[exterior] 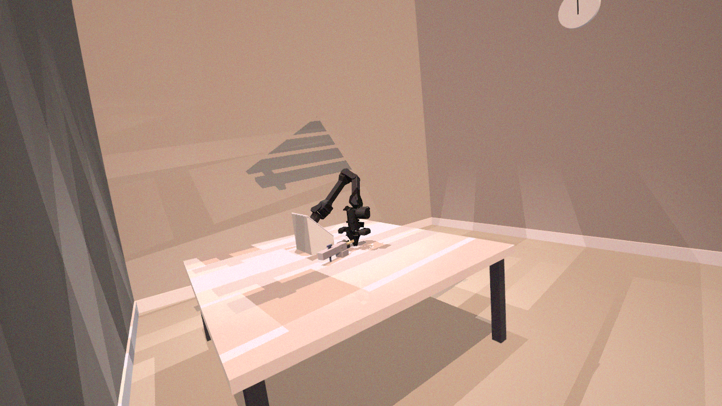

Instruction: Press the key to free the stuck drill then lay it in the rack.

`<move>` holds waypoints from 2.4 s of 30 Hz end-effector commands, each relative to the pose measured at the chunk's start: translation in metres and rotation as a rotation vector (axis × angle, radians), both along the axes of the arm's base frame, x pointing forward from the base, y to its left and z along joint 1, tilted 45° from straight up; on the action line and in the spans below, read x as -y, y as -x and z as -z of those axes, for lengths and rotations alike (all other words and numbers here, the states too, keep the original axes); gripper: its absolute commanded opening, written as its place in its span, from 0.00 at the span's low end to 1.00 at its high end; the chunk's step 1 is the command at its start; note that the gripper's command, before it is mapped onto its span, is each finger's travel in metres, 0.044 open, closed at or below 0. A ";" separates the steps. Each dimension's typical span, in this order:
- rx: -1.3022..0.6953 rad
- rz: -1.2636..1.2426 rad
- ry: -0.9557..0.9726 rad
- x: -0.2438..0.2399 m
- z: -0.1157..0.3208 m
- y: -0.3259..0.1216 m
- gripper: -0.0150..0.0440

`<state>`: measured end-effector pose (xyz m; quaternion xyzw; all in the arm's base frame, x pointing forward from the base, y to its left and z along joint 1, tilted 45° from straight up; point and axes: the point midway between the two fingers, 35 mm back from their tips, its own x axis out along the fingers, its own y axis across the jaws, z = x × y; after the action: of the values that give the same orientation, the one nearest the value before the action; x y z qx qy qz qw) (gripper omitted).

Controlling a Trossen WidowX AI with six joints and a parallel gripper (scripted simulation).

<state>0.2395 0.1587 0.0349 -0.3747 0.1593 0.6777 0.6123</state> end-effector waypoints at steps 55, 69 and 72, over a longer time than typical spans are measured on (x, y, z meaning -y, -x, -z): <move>-0.001 0.006 0.004 0.002 -0.028 0.015 0.25; -0.002 0.006 0.004 0.008 -0.031 0.017 0.25; -0.002 0.006 0.004 0.009 -0.032 0.017 0.25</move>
<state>0.2209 0.1506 0.0644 -0.3735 0.1656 0.6768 0.6124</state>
